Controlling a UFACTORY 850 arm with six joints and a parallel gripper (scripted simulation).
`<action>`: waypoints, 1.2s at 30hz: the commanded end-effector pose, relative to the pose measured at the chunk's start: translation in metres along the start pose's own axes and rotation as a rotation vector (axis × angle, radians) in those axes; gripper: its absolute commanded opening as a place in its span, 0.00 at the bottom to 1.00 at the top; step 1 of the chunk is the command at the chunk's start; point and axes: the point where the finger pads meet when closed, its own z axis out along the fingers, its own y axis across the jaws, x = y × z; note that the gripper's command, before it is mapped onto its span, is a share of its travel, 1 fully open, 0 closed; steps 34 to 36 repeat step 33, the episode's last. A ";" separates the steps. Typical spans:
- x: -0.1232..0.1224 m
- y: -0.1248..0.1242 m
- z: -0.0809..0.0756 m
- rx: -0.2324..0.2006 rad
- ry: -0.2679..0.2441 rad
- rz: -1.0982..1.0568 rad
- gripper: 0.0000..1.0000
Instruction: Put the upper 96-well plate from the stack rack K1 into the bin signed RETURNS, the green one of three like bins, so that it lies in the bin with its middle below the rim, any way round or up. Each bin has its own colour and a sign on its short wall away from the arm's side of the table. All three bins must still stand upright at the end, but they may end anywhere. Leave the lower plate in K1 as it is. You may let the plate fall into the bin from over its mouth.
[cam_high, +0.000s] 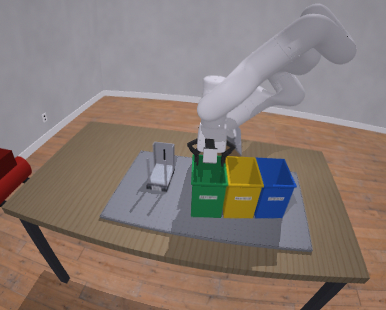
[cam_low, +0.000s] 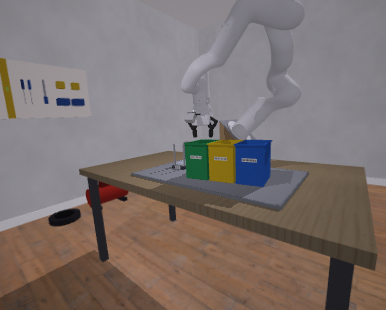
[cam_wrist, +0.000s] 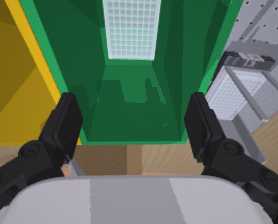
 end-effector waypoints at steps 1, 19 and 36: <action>0.001 0.000 -0.004 -0.001 0.002 -0.001 1.00; 0.001 0.000 -0.039 -0.001 0.002 -0.001 1.00; 0.001 0.000 -0.039 -0.001 0.002 -0.001 1.00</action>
